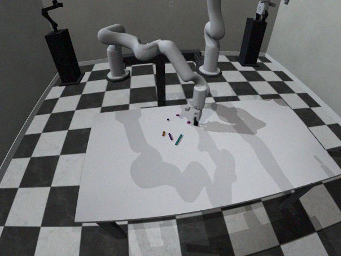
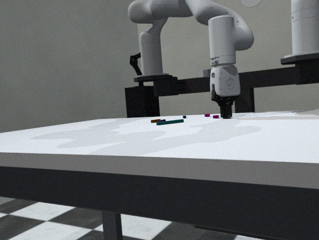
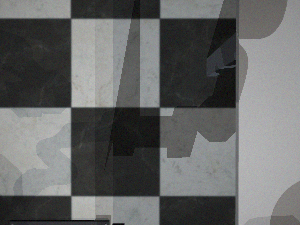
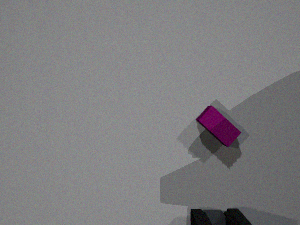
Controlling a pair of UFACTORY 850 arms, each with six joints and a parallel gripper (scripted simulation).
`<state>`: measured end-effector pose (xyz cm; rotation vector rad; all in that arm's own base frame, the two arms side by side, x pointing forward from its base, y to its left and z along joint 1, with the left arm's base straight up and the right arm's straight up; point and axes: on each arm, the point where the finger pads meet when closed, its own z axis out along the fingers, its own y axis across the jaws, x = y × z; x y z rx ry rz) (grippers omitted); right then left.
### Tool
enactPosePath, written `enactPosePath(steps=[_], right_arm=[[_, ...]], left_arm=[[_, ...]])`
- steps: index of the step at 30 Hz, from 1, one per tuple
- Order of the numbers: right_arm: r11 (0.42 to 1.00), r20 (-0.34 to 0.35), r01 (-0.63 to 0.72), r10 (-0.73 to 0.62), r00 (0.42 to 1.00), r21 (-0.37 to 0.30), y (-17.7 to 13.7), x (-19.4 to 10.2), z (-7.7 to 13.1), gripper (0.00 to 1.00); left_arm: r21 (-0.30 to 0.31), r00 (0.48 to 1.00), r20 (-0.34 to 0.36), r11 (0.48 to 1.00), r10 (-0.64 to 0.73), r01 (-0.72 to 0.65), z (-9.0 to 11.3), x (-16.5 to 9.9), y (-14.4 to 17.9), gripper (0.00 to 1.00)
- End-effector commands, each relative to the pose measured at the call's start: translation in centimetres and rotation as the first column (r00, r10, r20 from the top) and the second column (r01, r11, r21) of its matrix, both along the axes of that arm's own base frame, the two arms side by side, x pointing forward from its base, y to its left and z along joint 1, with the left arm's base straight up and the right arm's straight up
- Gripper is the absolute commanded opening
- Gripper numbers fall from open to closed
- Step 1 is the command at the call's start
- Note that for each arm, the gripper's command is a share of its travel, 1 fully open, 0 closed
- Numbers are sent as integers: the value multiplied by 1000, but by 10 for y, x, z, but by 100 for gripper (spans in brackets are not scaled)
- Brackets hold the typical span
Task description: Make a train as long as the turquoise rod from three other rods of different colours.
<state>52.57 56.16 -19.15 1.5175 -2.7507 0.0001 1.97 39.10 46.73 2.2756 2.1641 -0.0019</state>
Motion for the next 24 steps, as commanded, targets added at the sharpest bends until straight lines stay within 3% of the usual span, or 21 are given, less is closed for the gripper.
enactPosePath(steps=[1,24], right_arm=[[1000,2,0,0,1000,2,1,1,2,6],[1000,2,0,0,1000,2,1,1,8,6]], left_arm=[[2,1000,0,1000,0,0,1,0,0,100],[2,1000,0,1000,0,0,1,0,0,100]])
